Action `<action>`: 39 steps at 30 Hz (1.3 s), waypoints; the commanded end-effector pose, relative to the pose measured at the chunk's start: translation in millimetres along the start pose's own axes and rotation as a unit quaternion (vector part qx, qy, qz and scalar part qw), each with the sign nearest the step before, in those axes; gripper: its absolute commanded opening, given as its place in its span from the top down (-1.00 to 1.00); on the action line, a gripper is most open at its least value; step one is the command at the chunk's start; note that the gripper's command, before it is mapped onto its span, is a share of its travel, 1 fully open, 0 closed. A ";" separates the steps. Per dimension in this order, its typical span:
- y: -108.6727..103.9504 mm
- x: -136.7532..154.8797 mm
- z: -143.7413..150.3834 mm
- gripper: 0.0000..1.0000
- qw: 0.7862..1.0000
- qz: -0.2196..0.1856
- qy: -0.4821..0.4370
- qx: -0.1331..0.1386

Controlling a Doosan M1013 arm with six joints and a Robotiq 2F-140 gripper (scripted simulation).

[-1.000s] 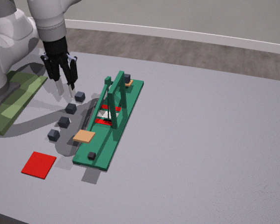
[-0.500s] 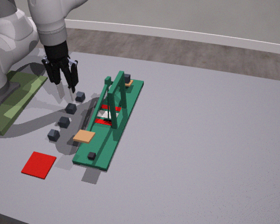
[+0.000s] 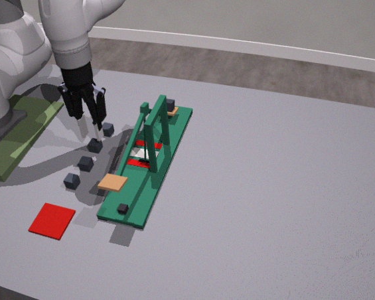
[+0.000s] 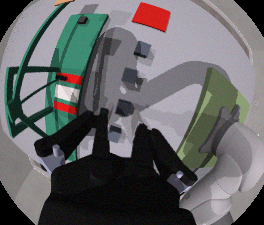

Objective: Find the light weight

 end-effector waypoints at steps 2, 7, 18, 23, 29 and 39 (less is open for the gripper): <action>4.1 0.0 -0.1 0.30 1.000 0.000 0.000 0.000; 8.9 0.0 -0.2 0.30 1.000 0.000 0.000 0.000; 12.8 -0.1 -0.2 0.30 1.000 0.000 0.000 0.000; 13.0 -0.1 -0.2 0.30 1.000 0.000 0.000 0.000; 13.0 -0.1 -0.2 0.30 1.000 0.000 0.000 0.000; 13.0 -0.1 -0.2 0.30 1.000 0.000 0.000 0.000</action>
Point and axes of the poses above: the point where the finger pads meet when closed, its own y axis out along the fingers, its own z axis across the jaws, x = y × z, the point moved 5 cm from there along -y, back along the fingers, and after that the axes turned 12 degrees about y, right-handed, at the moved point
